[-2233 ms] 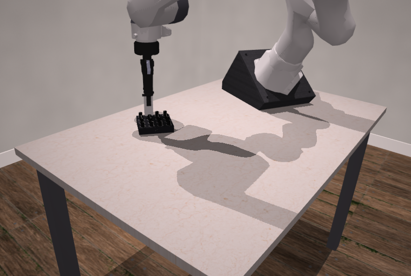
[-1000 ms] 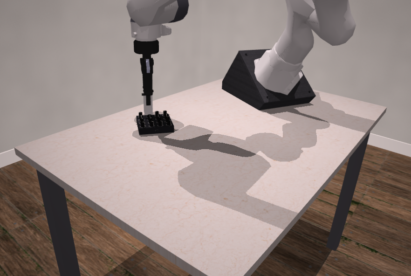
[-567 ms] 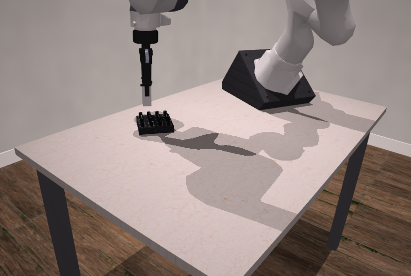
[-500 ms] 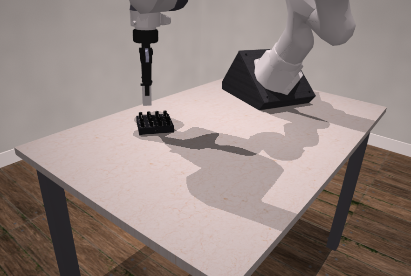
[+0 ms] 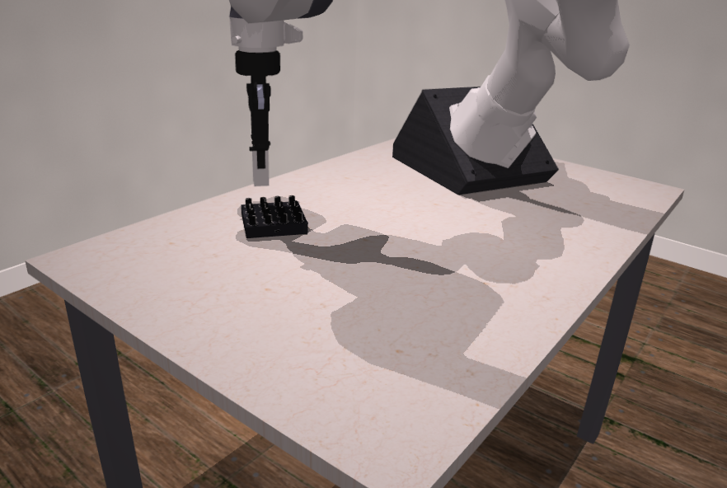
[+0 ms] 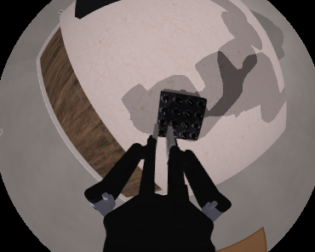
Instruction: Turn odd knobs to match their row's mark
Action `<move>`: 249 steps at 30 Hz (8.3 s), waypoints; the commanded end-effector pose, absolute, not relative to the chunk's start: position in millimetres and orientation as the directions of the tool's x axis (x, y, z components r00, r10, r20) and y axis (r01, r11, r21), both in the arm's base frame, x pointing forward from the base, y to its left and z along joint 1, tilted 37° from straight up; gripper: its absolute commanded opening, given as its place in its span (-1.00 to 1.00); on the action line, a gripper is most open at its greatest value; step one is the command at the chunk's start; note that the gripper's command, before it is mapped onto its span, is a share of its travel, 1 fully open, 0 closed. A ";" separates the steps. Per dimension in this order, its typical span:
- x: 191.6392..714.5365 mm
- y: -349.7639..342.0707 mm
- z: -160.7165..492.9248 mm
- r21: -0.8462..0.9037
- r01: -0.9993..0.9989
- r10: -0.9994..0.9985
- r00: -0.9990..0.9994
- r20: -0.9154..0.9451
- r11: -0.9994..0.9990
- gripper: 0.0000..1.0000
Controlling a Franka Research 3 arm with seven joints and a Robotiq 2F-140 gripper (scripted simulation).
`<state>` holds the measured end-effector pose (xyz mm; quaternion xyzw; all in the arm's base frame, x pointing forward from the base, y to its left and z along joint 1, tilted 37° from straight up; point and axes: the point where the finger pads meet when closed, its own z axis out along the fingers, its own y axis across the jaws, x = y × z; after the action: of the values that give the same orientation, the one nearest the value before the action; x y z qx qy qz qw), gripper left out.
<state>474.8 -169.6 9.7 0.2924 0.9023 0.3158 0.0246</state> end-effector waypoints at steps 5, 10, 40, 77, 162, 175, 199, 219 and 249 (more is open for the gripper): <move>473.4 -170.1 12.7 0.603 0.347 0.413 -0.910 0.030 0.719 -0.77; 473.1 -170.5 13.4 0.604 0.277 0.358 -0.934 -0.015 0.748 -0.77; 471.7 -172.9 17.8 0.542 -0.142 0.010 -0.963 -0.268 0.828 -0.77; 470.0 -176.3 23.4 0.327 -0.617 -0.417 -0.754 -0.508 0.716 -0.77; 470.8 -173.9 20.0 0.096 -0.867 -0.670 -0.444 -0.595 0.490 -0.77; 473.8 -166.0 8.3 0.096 -0.867 -0.670 -0.444 -0.595 0.490 -0.77; 477.9 -155.2 -7.6 0.096 -0.867 -0.670 -0.444 -0.595 0.490 -0.77; 478.0 -154.8 -8.1 0.096 -0.867 -0.670 -0.444 -0.595 0.490 -0.77; 477.9 -155.0 -8.2 0.096 -0.867 -0.670 -0.444 -0.595 0.490 -0.77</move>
<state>478.1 -155.2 -6.7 -0.4634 0.8269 0.1990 0.2487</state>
